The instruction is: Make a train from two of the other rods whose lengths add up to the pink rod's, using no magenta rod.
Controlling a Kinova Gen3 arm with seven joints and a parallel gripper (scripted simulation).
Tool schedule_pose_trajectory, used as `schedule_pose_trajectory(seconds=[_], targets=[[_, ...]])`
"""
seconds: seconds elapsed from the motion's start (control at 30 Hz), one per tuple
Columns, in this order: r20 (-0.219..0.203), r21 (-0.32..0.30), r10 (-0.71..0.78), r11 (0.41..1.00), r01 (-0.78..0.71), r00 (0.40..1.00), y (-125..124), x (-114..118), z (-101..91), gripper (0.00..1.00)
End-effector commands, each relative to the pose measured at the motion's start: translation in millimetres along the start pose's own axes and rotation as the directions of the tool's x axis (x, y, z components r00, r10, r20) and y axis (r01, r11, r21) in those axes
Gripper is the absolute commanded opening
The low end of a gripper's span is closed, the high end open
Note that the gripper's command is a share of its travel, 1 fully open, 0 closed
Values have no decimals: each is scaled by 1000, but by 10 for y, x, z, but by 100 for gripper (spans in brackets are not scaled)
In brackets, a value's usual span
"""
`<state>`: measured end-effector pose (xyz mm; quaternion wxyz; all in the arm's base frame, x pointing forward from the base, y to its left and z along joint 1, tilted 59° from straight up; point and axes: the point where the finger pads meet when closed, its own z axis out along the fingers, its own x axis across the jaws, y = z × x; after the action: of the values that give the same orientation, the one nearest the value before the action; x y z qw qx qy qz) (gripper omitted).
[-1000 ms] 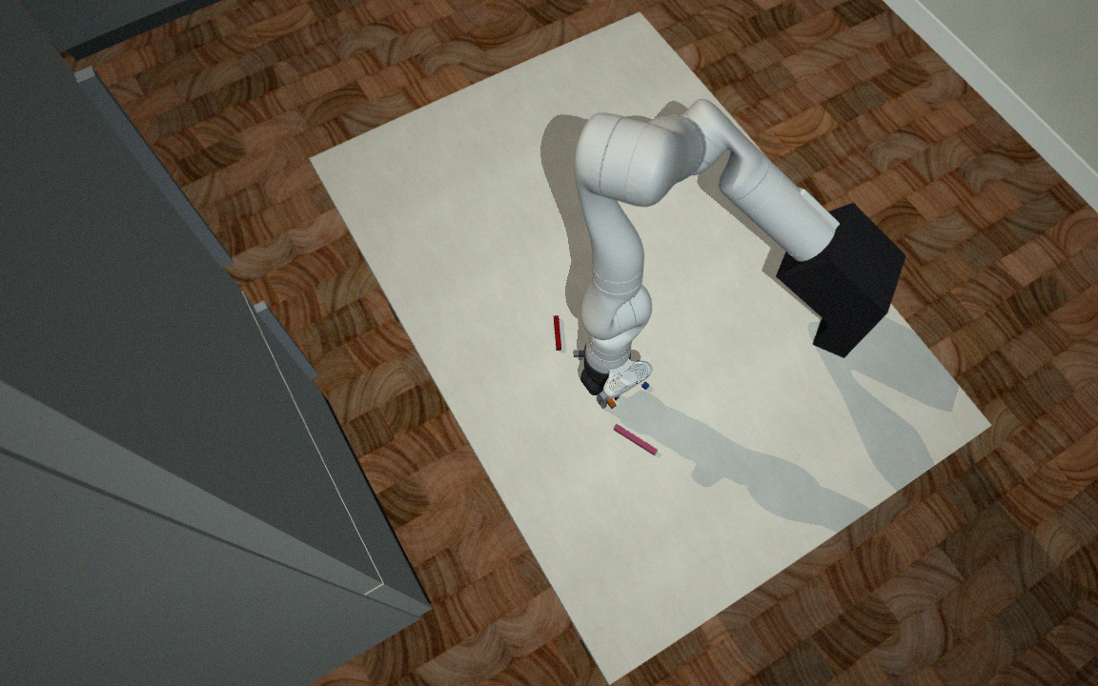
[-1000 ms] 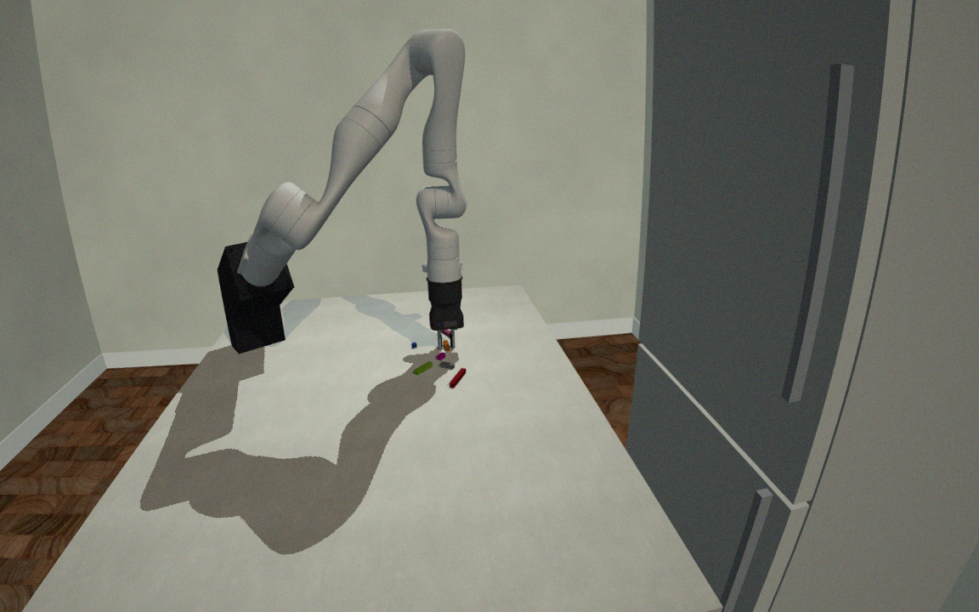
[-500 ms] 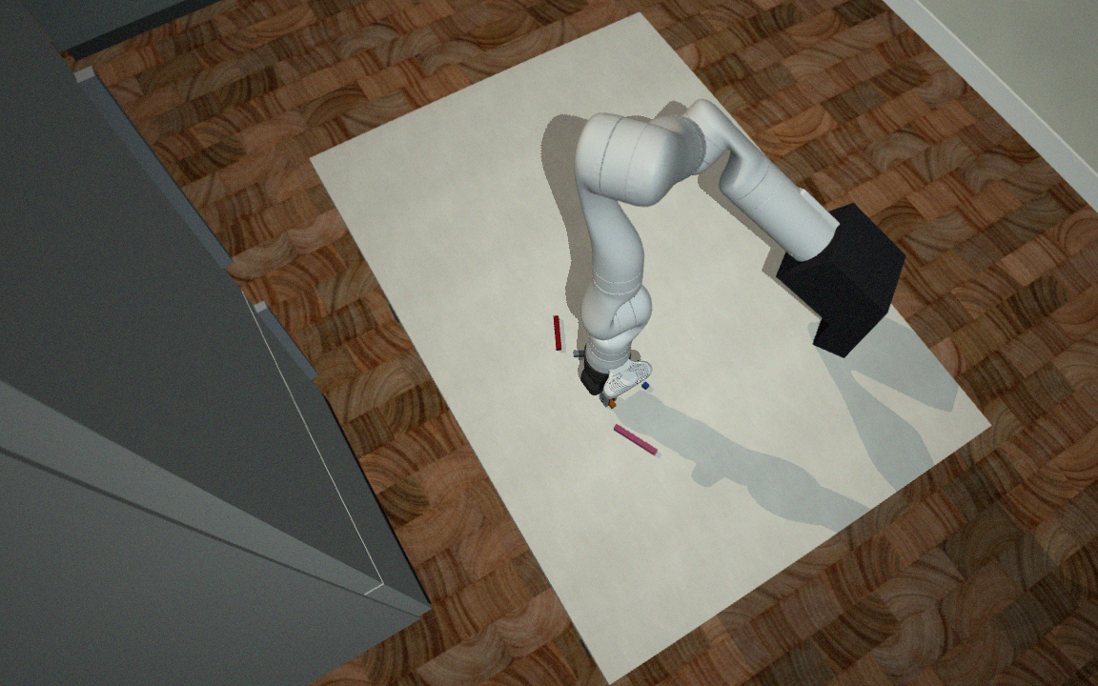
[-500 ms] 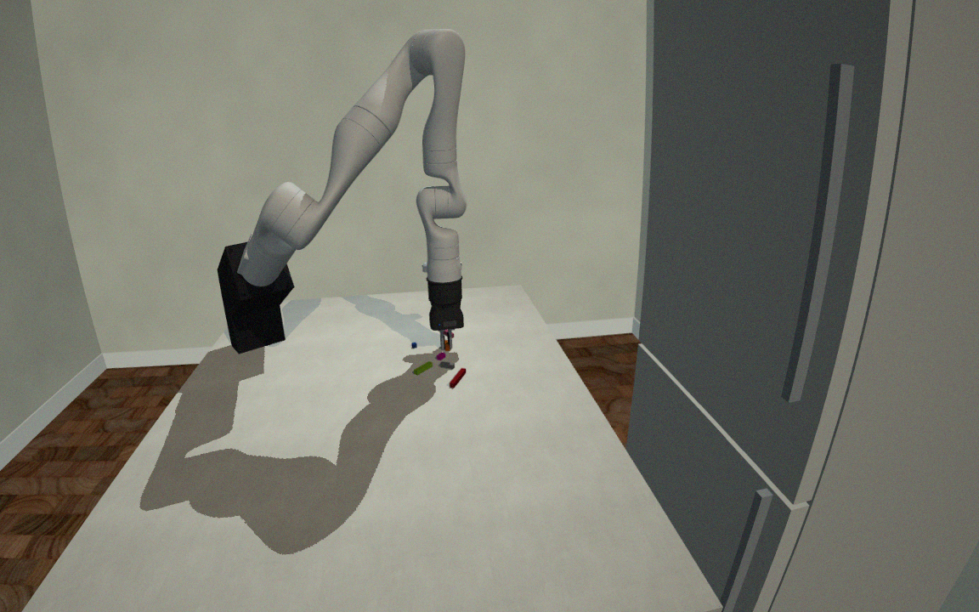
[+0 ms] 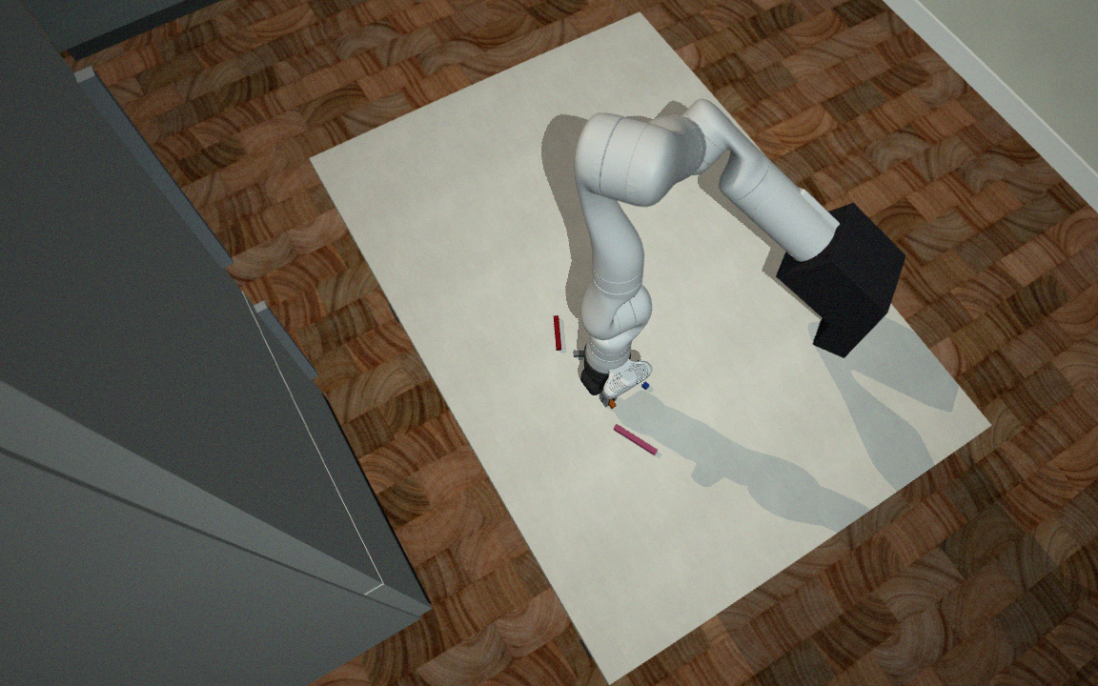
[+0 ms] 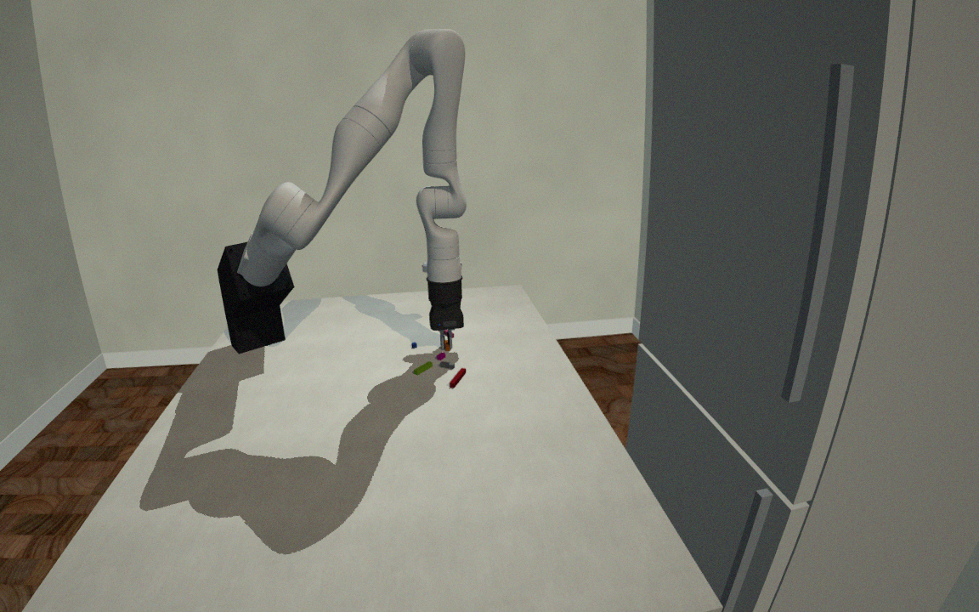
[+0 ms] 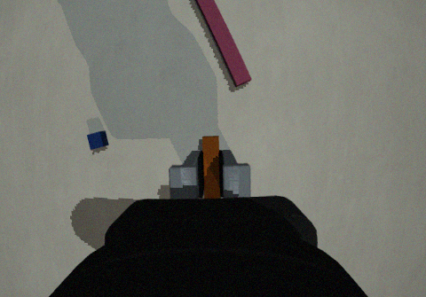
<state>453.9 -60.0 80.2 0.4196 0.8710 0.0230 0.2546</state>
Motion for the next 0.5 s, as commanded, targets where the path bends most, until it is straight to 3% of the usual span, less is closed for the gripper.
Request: schedule_pose_trajectory(seconds=[0.0, 0.47], targets=[[-1, 1, 0, 1000, 0, 1000, -4, 3, -4, 24], [-1, 1, 0, 1000, 0, 1000, -4, 3, -33, 24]])
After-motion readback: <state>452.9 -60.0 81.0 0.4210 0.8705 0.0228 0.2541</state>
